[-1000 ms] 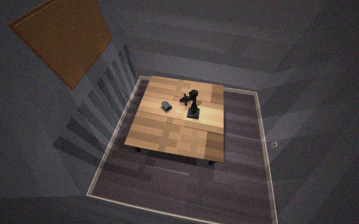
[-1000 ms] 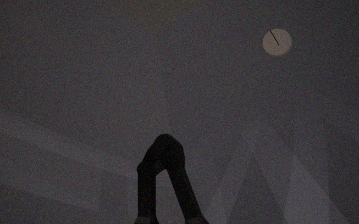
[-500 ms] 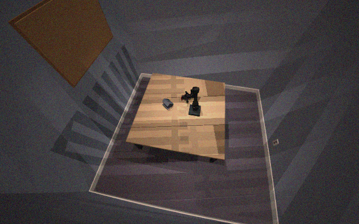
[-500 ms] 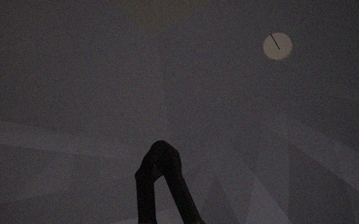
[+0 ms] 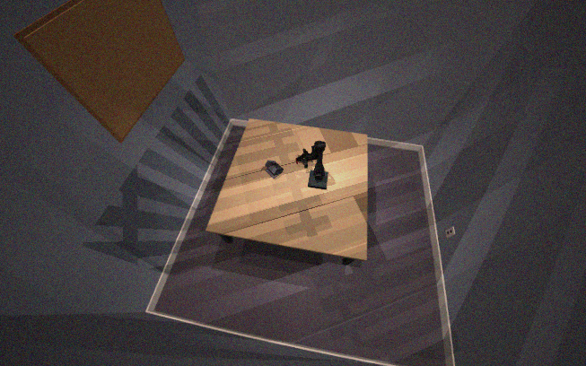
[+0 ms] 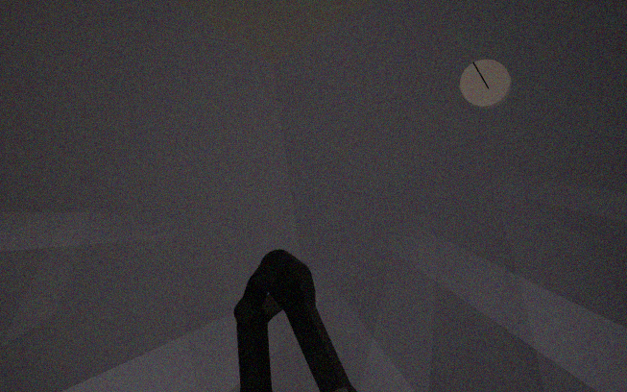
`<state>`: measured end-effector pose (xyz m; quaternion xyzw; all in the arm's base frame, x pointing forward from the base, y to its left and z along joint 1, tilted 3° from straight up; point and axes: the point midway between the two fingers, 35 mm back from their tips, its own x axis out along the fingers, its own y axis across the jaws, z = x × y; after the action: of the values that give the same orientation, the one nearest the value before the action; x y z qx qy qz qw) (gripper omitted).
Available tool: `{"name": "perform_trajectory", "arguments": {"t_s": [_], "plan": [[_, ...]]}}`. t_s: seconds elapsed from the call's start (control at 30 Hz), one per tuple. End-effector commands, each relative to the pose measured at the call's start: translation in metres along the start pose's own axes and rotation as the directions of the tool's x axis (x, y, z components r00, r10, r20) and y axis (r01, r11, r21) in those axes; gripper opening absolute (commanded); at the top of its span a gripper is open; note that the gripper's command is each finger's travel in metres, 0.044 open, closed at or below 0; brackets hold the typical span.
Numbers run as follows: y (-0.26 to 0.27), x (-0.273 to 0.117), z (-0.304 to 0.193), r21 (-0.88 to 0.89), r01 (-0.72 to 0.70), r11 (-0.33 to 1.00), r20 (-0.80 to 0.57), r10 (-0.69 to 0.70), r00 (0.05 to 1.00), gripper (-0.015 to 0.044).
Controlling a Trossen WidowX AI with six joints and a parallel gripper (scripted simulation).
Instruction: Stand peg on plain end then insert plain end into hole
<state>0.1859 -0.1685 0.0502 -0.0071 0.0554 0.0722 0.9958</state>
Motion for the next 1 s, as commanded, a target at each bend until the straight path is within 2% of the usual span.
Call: {"name": "perform_trajectory", "arguments": {"t_s": [0.0, 0.97], "plan": [[0.0000, -0.0010, -0.0003, 0.000, 0.000, 1.000, 0.000, 0.000, 1.000, 0.0049], [0.0043, -0.0048, -0.0028, 0.006, -0.004, 1.000, 0.019, 0.004, 1.000, 0.0049]]}}
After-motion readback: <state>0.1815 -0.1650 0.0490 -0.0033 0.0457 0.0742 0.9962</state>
